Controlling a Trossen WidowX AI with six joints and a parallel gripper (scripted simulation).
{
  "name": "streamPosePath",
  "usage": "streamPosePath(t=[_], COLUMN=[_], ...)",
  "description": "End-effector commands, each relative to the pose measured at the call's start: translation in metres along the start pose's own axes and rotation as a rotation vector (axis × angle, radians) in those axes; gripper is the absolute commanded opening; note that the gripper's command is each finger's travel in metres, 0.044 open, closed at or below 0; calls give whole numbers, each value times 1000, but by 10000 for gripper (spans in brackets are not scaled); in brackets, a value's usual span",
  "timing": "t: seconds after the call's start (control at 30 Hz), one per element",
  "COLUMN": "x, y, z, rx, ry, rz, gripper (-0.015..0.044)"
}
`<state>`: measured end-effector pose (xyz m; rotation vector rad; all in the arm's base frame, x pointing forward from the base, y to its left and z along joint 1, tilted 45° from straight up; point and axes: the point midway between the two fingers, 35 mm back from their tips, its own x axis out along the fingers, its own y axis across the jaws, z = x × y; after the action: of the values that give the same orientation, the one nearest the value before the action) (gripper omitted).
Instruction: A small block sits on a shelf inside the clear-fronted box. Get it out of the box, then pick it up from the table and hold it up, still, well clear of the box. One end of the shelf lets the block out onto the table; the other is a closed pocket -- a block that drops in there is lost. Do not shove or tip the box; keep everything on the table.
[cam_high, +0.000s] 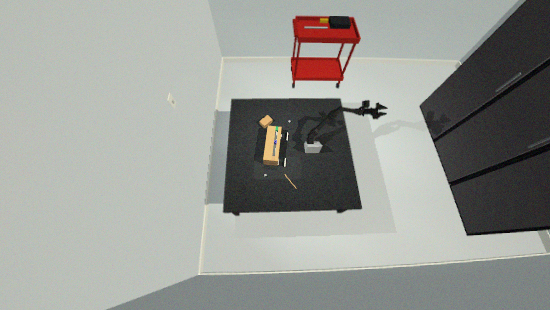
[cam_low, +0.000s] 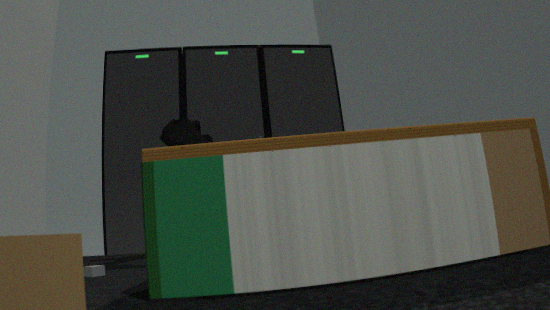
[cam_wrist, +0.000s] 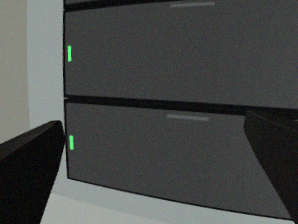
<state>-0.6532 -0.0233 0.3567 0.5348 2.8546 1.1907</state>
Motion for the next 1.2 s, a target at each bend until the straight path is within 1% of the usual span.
streamPosePath(t=[0.0, 0.07, 0.23, 0.5, 0.83, 1.17], x=[-1, -10, -50, -129, -249, -385], y=[-1, -11, -43, -86, -119, -126], z=[-2, -17, -73, -153, -235, -292], rx=[-1, -11, -50, -115, -200, -285], ry=[2, 23, 101, 241, 440, 667], rz=[-3, -29, -123, -267, -434, -584], gripper=[400, 400, 400, 400, 400, 400])
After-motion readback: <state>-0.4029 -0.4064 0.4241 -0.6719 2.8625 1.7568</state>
